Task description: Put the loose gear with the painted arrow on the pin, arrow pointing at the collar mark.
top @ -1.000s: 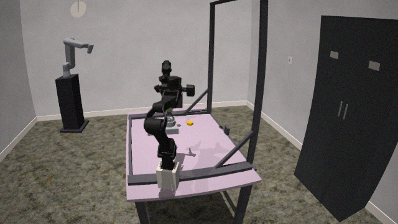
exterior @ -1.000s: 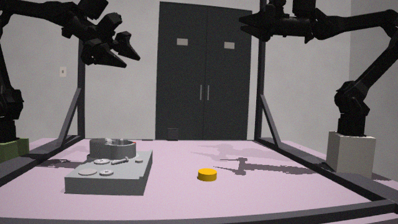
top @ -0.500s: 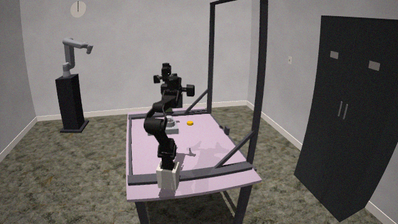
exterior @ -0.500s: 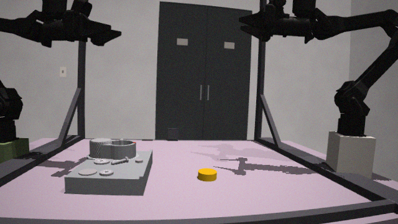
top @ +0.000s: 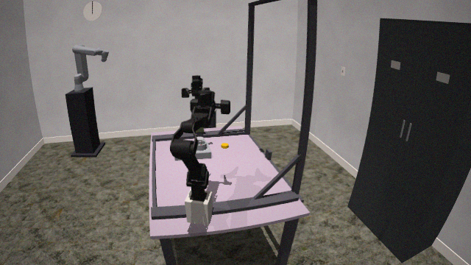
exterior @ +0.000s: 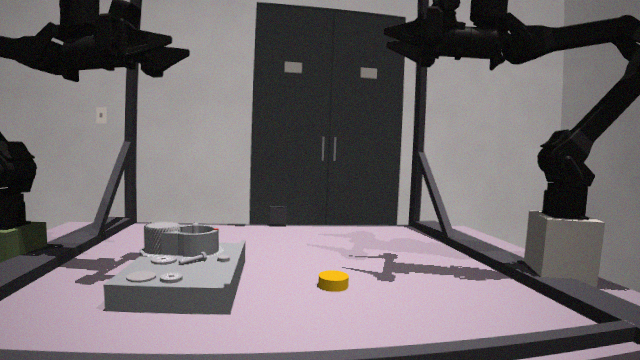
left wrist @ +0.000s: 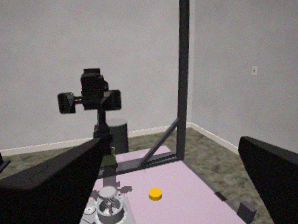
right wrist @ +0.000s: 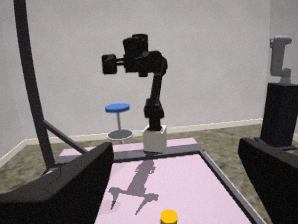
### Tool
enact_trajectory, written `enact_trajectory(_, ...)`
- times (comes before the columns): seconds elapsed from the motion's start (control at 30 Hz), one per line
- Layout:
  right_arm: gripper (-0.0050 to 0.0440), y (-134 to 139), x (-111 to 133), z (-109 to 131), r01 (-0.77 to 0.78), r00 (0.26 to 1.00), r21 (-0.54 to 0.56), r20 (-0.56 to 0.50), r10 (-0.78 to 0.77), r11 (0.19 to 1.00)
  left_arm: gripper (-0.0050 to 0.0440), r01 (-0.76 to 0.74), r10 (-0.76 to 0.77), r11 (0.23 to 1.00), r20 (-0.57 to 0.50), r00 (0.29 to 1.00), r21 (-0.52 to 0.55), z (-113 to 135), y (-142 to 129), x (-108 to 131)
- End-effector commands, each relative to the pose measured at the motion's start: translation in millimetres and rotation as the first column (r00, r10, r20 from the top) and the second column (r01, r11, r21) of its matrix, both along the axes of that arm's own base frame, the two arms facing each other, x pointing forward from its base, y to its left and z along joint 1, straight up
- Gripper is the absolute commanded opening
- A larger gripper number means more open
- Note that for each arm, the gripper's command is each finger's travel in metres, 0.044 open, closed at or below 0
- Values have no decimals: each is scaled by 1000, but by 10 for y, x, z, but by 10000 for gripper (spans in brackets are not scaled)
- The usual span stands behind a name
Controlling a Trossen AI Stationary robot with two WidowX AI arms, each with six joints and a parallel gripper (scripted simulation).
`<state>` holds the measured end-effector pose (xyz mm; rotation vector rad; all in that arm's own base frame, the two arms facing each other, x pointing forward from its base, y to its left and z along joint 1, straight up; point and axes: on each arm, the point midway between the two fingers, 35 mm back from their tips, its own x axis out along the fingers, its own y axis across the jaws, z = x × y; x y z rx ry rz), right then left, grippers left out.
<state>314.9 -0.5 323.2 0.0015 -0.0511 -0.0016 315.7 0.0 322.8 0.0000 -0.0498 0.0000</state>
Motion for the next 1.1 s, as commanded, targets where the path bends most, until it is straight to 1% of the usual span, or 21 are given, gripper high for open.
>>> enact_trajectory(0.0,369,-3,-6,20,3,1000,0,5,-3,1000,400,0,0,1000,24,1000,0,98,0,-19)
enact_trajectory(1.07,369,2,-6,96,1,1000,-4,23,-1,1000,400,0,0,1000,24,1000,0,98,0,-19)
